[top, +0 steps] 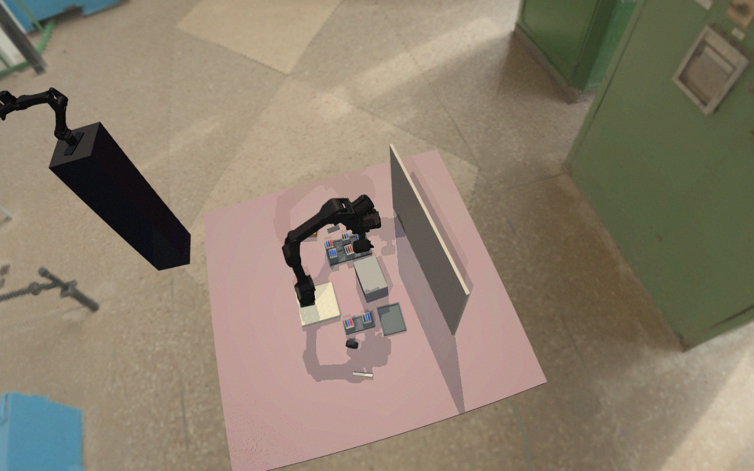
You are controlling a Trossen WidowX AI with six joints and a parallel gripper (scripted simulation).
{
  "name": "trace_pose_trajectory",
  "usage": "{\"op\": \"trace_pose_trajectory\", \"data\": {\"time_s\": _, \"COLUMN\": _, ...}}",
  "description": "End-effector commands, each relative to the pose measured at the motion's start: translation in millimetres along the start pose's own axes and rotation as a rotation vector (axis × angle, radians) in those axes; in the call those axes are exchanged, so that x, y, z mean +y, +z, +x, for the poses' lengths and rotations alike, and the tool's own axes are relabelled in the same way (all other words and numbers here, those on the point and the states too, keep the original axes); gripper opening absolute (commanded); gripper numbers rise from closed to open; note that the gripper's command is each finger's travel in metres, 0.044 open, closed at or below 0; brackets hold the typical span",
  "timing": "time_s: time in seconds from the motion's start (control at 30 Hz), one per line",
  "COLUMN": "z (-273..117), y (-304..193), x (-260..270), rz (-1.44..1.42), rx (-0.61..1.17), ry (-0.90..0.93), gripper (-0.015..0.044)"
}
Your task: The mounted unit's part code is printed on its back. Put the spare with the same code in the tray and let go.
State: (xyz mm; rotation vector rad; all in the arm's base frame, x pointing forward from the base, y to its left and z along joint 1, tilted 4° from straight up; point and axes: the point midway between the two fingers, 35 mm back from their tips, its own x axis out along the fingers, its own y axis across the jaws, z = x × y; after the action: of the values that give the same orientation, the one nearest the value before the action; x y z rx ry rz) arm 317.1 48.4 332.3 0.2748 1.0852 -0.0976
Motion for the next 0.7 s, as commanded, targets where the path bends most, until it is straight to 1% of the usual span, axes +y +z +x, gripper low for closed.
{"op": "trace_pose_trajectory", "data": {"time_s": 0.0, "z": 64.6, "y": 11.3, "x": -19.9, "rz": -0.165, "rx": 0.189, "ry": -0.037, "gripper": 0.0440}}
{"op": "trace_pose_trajectory", "data": {"time_s": 0.17, "z": 113.9, "y": 12.7, "x": -39.6, "rz": -0.355, "rx": 0.347, "ry": -0.008, "gripper": 0.0440}}
{"op": "trace_pose_trajectory", "data": {"time_s": 0.67, "z": 116.3, "y": 12.5, "x": -40.6, "rz": -0.364, "rx": 0.354, "ry": -0.005, "gripper": 0.0440}}
